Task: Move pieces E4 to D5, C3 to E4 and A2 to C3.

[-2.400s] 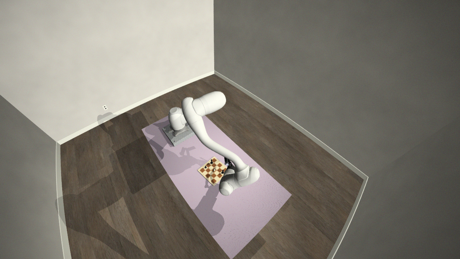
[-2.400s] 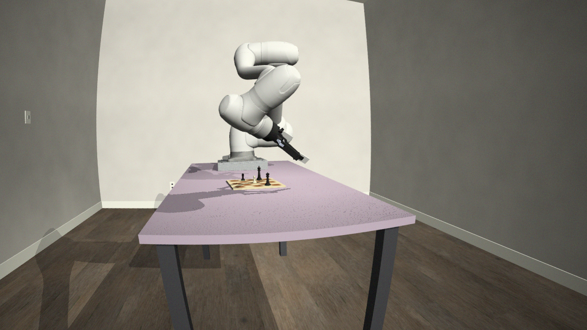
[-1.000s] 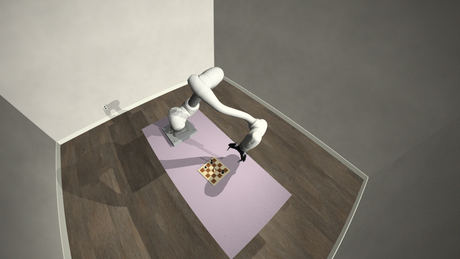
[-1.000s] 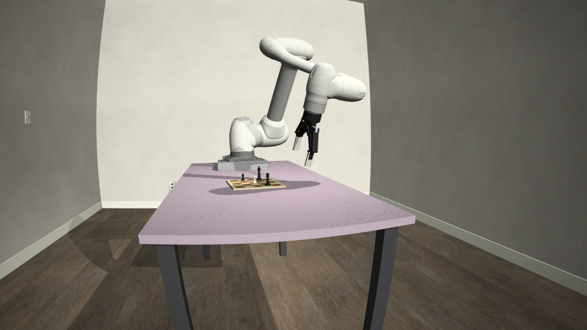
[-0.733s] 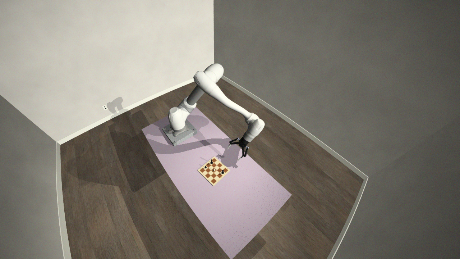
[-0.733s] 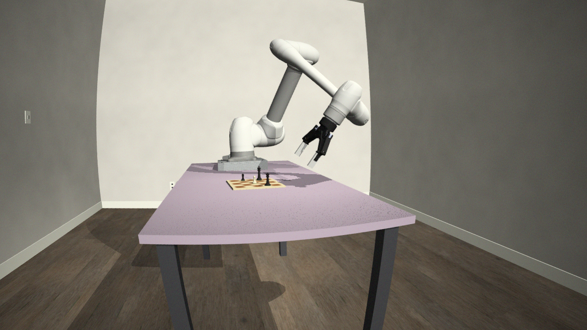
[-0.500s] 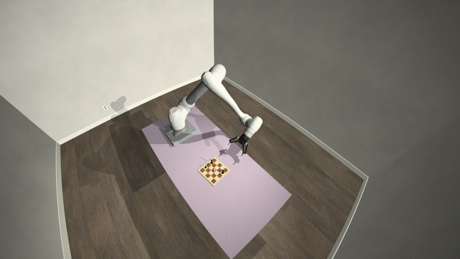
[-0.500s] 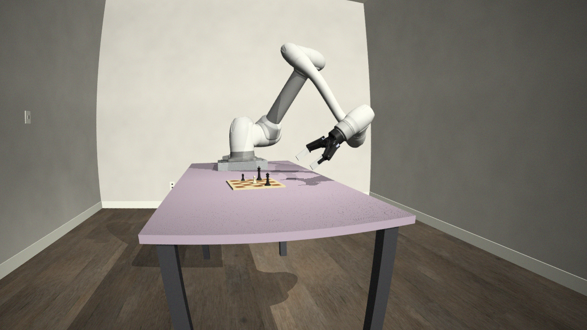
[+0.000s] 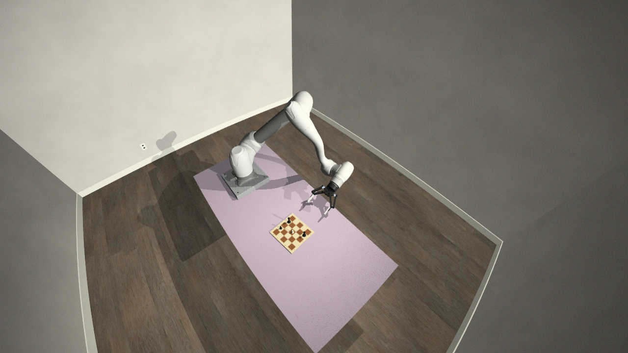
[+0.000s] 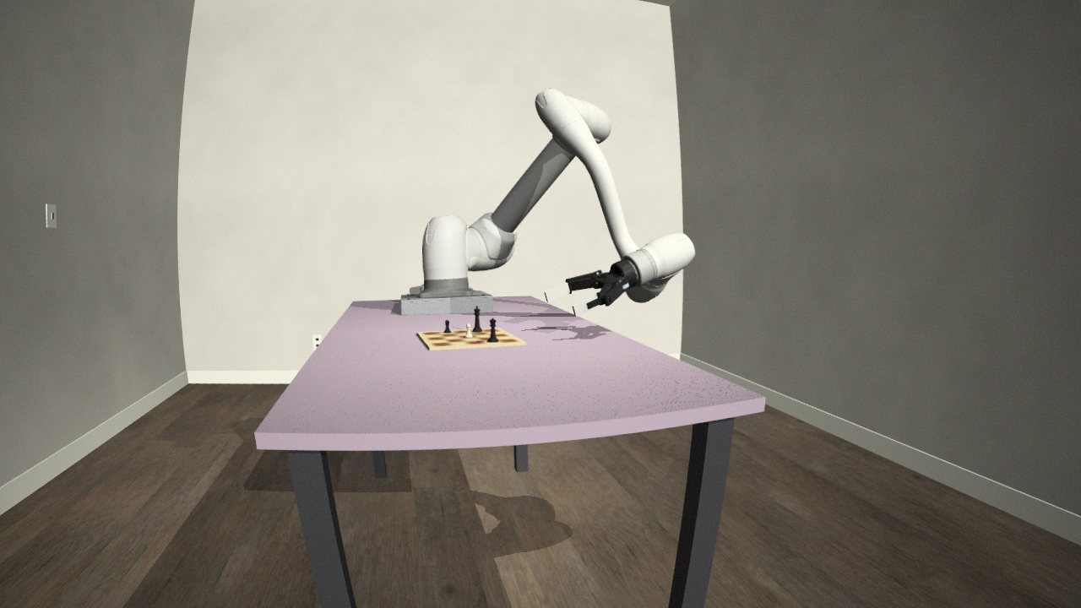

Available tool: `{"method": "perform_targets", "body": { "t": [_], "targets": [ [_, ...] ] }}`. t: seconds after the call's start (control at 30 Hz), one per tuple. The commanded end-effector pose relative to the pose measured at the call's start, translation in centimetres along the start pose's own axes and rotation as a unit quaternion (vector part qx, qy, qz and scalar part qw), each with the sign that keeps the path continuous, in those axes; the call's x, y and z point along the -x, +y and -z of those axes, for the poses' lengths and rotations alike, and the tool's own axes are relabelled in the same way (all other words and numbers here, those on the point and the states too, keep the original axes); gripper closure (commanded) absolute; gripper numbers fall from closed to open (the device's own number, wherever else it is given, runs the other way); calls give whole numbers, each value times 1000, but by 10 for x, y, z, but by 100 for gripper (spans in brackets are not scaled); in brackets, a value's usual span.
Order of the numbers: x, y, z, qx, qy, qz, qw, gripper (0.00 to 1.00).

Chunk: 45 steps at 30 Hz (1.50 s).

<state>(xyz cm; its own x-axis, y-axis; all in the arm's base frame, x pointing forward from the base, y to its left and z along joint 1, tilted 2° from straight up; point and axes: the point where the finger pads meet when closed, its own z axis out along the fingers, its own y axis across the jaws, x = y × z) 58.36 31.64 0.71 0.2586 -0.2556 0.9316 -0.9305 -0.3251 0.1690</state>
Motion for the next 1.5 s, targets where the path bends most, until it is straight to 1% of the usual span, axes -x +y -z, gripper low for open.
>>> {"method": "perform_targets", "body": {
  "t": [0.0, 1.23, 1.37, 1.47],
  "targets": [
    [0, 0, 0, 0, 0, 0, 1000, 0],
    [-1, 0, 0, 0, 0, 0, 1000, 0],
    [-9, 1, 3, 4, 0, 2, 1000, 0],
    [-23, 4, 8, 4, 0, 2, 1000, 0]
  ]
}}
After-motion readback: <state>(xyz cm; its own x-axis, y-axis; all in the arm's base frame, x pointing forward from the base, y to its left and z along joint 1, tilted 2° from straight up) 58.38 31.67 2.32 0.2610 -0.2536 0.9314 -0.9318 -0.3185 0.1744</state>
